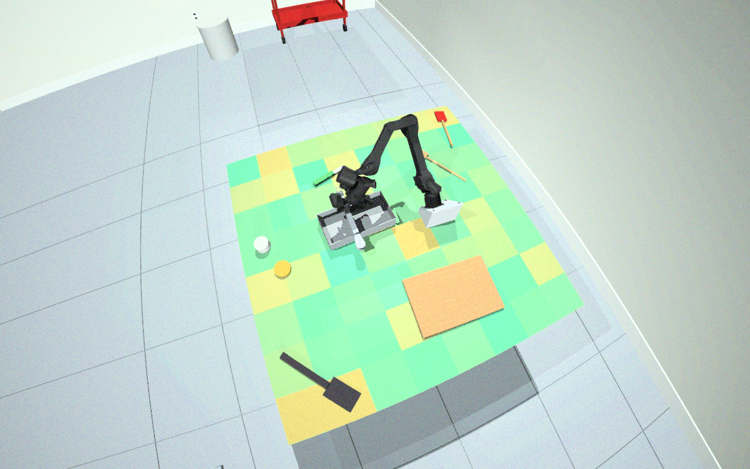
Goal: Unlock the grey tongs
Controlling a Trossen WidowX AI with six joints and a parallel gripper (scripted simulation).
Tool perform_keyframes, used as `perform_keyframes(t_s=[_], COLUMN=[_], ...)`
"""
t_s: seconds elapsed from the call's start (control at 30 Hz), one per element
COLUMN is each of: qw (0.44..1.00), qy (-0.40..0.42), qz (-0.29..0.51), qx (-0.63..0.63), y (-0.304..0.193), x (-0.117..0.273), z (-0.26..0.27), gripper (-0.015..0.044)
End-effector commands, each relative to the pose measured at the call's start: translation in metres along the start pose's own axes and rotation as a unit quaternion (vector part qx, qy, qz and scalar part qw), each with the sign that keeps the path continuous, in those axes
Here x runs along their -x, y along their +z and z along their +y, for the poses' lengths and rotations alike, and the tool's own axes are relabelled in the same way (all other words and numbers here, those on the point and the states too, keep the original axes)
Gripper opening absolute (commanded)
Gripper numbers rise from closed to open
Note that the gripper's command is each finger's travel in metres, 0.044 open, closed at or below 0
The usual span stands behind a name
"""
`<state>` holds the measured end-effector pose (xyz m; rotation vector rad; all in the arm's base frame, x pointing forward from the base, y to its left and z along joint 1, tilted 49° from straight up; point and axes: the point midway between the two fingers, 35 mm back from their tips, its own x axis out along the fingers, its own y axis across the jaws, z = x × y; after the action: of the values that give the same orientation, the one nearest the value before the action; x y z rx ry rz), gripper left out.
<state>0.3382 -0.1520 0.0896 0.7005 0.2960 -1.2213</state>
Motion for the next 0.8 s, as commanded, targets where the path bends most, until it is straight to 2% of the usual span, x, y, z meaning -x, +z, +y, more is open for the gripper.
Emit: perform_keyframes(t_s=[0.0,0.23,0.47,0.77], qw=[1.000,1.000,1.000,1.000], qy=[-0.001,0.000,0.000,0.000], qz=[0.002,0.001,-0.002,-0.002], qx=[0.004,0.004,0.001,0.001], y=[-0.0017,-0.0009,0.0010,0.0010], x=[-0.0078,-0.0150,-0.0118,-0.0118], z=[-0.0022,-0.0032,-0.0020,-0.0020], gripper=[0.0260,0.0260,0.0076,0.0016])
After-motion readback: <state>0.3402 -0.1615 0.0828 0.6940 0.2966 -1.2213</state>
